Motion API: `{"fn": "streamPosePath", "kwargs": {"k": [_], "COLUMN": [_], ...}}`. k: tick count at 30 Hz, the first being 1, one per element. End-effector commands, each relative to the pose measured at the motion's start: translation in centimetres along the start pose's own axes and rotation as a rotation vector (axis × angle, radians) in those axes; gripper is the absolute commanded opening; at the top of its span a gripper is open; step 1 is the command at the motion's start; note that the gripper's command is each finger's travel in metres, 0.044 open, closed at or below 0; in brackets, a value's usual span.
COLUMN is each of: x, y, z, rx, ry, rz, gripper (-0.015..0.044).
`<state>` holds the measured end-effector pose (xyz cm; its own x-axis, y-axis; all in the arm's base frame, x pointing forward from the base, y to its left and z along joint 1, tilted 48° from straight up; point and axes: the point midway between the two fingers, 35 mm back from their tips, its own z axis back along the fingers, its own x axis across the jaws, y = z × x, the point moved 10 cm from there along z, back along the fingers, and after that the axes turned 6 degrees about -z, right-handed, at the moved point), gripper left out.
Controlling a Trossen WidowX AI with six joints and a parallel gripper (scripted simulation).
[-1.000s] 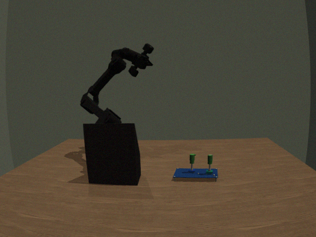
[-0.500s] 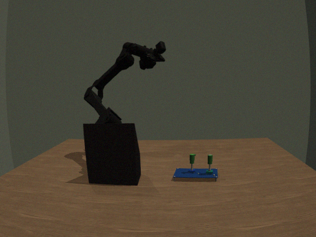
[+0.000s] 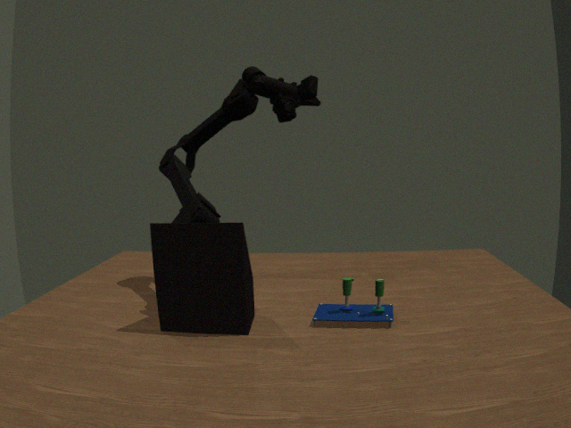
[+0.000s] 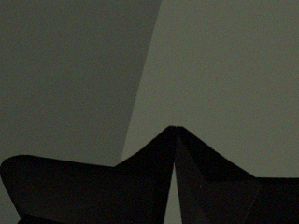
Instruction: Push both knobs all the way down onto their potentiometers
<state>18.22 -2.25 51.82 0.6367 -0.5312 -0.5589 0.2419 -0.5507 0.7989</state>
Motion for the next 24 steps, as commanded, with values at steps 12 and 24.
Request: {"fn": "streamPosePath", "kwargs": {"k": [12,24], "x": [6.3,11.4], "y": [-0.9,-2.4], "z": [-1.9,-3.2], "rx": [-0.04,-0.059], "ry": [-0.138,-0.271], "rz": [-0.485,-0.875], "gripper": [0.0,0.0]}}
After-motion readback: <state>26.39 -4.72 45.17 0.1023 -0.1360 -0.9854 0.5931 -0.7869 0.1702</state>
